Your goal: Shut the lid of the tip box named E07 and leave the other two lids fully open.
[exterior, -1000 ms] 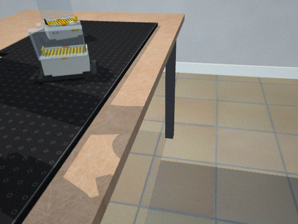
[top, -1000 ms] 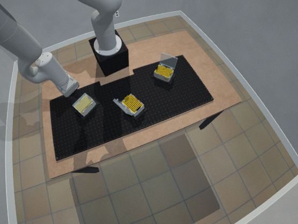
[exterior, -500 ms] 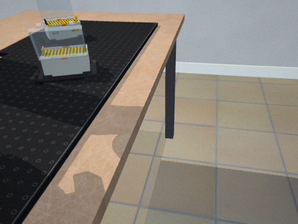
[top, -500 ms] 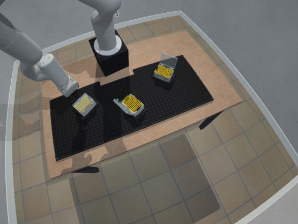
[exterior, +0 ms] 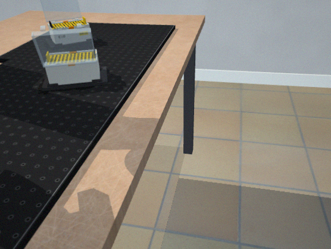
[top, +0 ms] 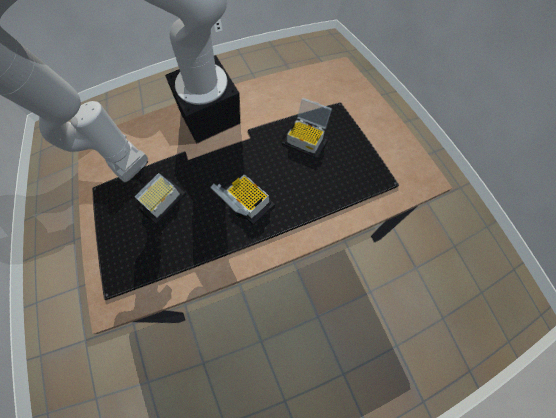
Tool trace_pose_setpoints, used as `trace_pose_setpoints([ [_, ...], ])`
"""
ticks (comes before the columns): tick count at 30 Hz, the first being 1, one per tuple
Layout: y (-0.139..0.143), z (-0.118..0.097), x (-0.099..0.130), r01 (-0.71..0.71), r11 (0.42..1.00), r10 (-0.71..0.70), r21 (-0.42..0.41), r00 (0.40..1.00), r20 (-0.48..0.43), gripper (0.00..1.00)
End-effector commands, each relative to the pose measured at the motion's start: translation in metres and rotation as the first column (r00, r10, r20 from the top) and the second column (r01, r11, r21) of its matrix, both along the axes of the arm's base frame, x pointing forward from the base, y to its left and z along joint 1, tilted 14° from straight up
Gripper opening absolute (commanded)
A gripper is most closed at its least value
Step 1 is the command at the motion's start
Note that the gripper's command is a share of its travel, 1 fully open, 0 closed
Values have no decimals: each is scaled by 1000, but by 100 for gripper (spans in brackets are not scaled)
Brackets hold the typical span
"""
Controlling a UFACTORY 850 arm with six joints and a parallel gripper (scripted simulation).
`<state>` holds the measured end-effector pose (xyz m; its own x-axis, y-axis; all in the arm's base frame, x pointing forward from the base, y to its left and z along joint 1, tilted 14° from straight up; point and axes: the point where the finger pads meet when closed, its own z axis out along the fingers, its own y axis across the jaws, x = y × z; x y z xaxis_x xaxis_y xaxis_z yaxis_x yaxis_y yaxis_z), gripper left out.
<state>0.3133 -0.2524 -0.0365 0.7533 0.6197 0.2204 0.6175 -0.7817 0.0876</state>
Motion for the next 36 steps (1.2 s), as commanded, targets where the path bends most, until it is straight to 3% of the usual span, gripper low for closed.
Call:
trace_pose_setpoints([
  [1,0,-5,2,0,1000,0,-1,1000,1,0],
  [16,2,-29,7,0,1000,0,-1,1000,1,0],
  [36,2,-30,7,0,1000,0,-1,1000,1,0],
])
